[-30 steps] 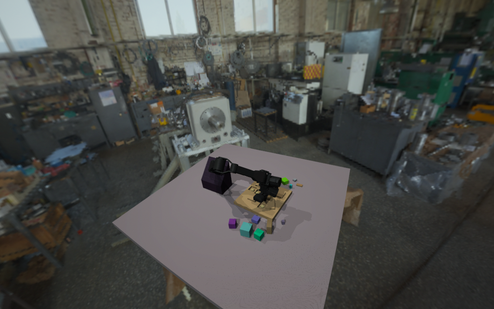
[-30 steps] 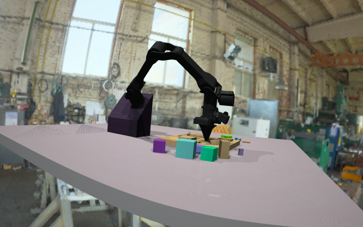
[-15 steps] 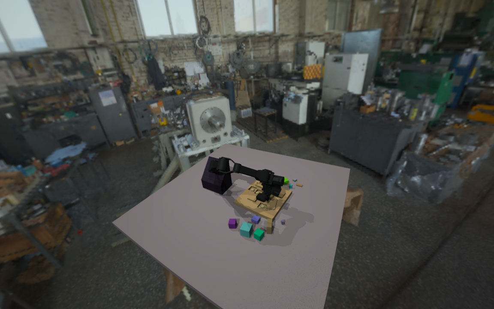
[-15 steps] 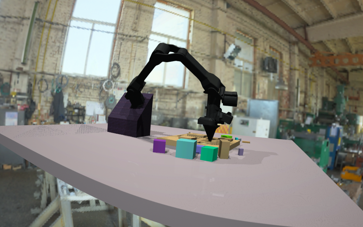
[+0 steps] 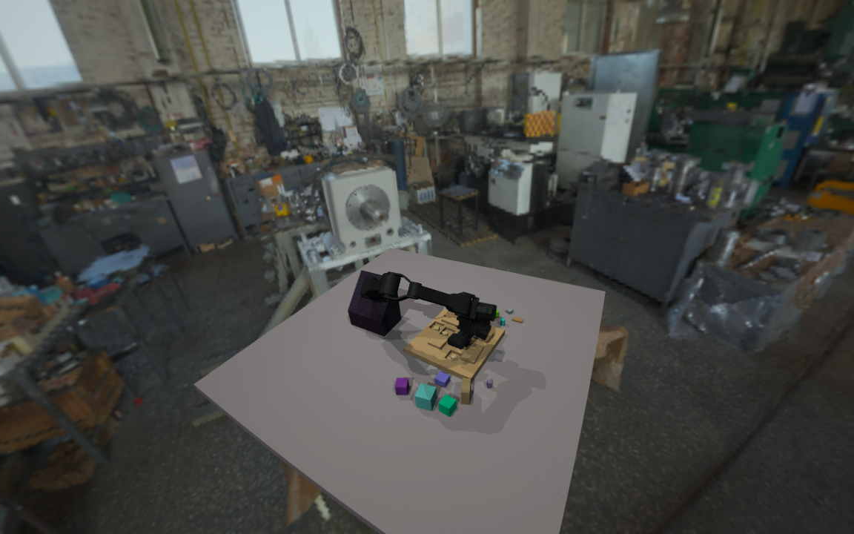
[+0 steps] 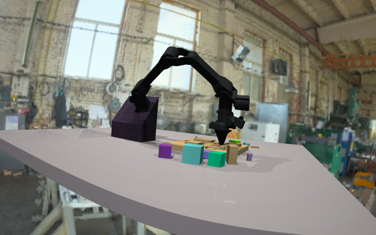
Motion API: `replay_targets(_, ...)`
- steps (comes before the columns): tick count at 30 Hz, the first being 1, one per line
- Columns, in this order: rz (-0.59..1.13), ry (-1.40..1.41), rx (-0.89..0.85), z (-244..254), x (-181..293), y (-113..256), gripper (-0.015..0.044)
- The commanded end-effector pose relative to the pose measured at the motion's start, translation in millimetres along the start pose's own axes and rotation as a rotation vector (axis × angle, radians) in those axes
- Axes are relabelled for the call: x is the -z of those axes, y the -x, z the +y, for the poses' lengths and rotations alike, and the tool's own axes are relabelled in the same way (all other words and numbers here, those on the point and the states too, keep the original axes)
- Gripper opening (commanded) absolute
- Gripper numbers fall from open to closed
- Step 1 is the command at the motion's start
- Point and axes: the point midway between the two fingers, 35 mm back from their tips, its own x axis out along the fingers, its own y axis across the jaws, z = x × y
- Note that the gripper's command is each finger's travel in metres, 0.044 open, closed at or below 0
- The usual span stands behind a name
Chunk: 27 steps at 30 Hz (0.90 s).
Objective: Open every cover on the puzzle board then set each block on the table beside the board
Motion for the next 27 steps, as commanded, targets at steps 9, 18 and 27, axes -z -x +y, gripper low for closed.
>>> replay_targets(9, -0.001, -0.003, -0.003, 4.9, -5.6, 8.3, 0.0)
replay_targets(18, -0.001, -0.003, -0.004, 5.6, -6.2, 20.1, 0.0)
replay_targets(27, -0.001, -0.003, -0.004, 6.1, -6.3, 32.0, 0.0)
